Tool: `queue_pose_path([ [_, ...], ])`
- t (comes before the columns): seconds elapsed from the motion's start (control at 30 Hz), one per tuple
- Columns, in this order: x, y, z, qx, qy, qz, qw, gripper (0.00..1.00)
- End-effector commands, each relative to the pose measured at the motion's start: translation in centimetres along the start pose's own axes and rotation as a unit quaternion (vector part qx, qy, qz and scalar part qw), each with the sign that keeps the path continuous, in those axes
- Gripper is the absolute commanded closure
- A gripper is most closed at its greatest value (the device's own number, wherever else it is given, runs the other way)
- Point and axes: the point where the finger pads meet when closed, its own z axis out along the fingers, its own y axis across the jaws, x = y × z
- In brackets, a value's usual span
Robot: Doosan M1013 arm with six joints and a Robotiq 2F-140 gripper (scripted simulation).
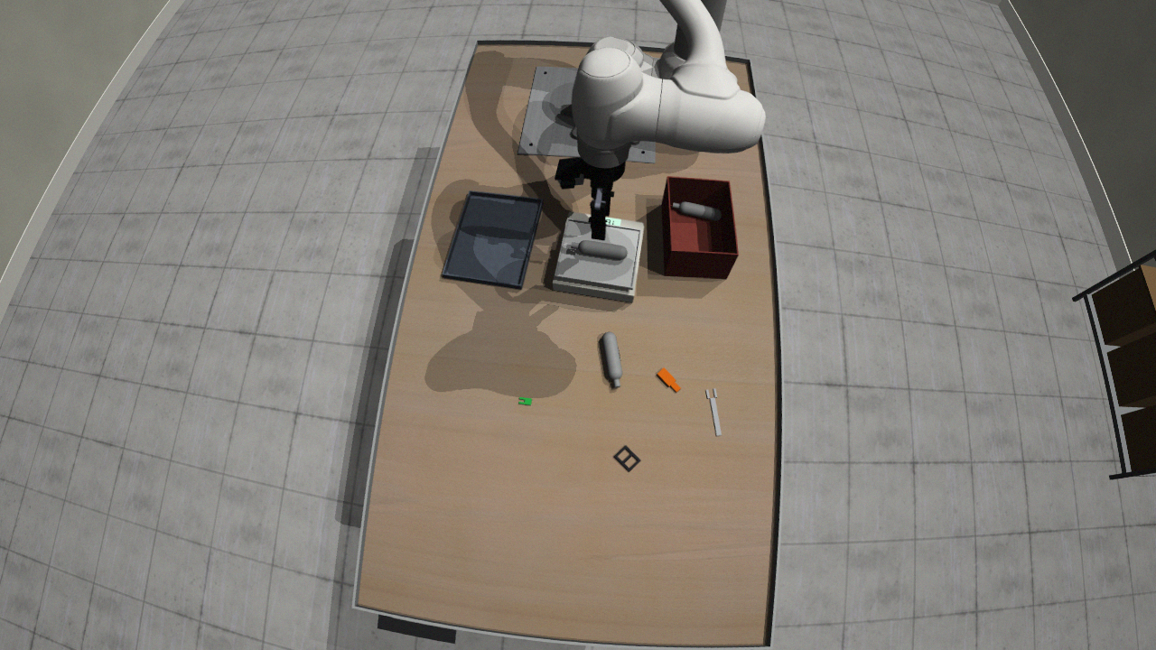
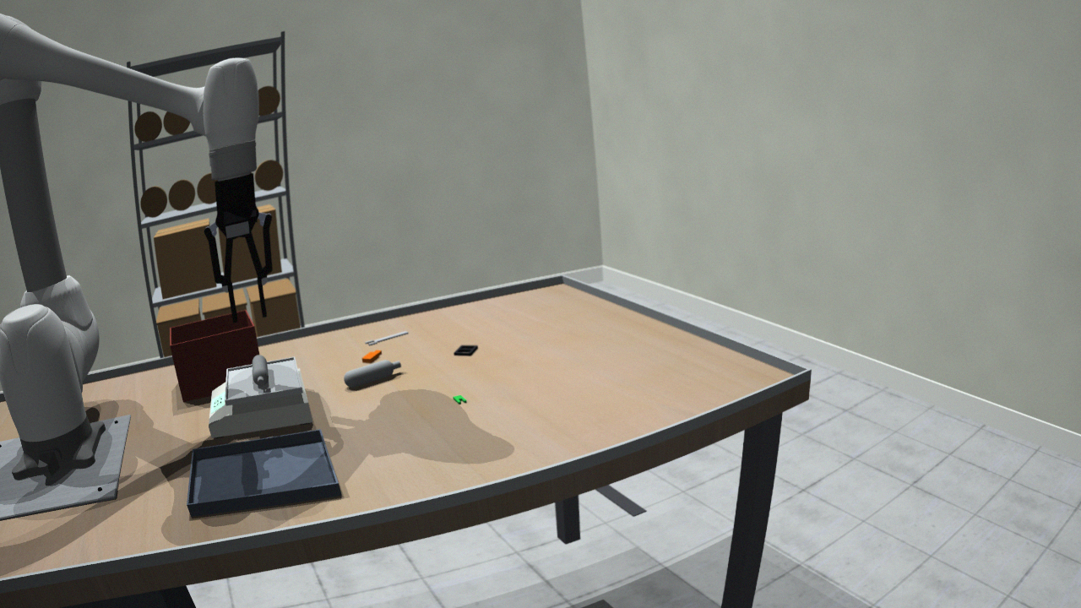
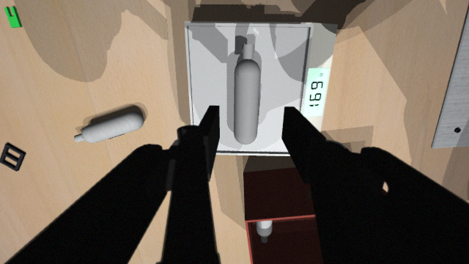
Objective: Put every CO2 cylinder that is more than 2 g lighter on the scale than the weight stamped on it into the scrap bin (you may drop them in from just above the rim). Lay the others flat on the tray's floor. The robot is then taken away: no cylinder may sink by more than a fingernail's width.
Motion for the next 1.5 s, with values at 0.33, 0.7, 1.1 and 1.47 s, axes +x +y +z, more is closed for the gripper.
queue_pose_path([
  [0.33, -0.1, 4.8, -4.2, 0.0, 0.004, -0.295, 0.956, 0.59],
  [0.7, -0.1, 9.5, -7.5, -0.002, 0.012, -0.551, 0.835, 0.59],
  [1.1, -0.1, 10.0, -7.8, 0.0, 0.0, -0.706, 0.708, 0.59],
  [1.47, -0.1, 10.0, -7.8, 0.0, 0.0, -0.706, 0.708, 0.59],
])
